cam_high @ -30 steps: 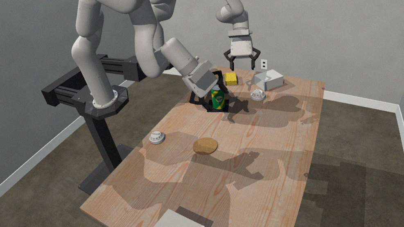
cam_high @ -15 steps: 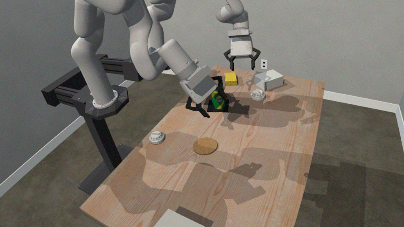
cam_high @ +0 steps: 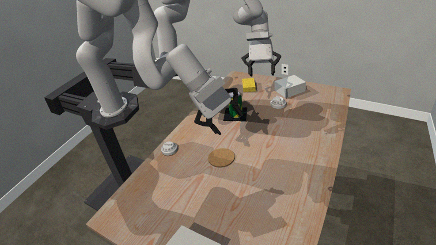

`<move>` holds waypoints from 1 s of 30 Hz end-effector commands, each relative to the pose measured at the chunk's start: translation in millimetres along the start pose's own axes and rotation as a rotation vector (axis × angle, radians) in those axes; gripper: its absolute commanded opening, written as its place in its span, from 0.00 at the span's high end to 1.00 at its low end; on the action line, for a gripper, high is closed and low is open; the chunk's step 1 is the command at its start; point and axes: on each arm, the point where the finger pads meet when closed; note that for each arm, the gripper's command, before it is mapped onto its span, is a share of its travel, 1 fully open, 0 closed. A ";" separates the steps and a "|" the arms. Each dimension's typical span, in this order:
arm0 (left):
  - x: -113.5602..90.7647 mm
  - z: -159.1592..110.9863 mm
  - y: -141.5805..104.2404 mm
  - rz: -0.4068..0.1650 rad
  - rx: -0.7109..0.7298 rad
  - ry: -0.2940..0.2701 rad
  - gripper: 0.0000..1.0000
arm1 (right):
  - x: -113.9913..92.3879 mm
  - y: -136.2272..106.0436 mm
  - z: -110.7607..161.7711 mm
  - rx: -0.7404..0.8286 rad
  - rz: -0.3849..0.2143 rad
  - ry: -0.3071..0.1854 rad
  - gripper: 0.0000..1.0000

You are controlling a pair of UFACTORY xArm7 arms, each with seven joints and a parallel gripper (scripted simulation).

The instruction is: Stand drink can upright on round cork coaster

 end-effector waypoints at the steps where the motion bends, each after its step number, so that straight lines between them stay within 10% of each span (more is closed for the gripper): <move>1: -0.9 -1.7 0.8 0.000 0.002 0.003 0.00 | -3.0 15.2 6.3 0.017 -0.001 -0.007 0.00; 30: -0.9 -1.7 0.8 0.000 0.002 0.003 0.00 | -25.2 91.7 66.3 0.119 -0.001 -0.085 0.00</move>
Point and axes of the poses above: on each arm, the point where the finger pads meet when closed, its own x axis out along the fingers, its own z axis across the jaws, y = z × x, and after that the axes turned 11 degrees about x, right-handed
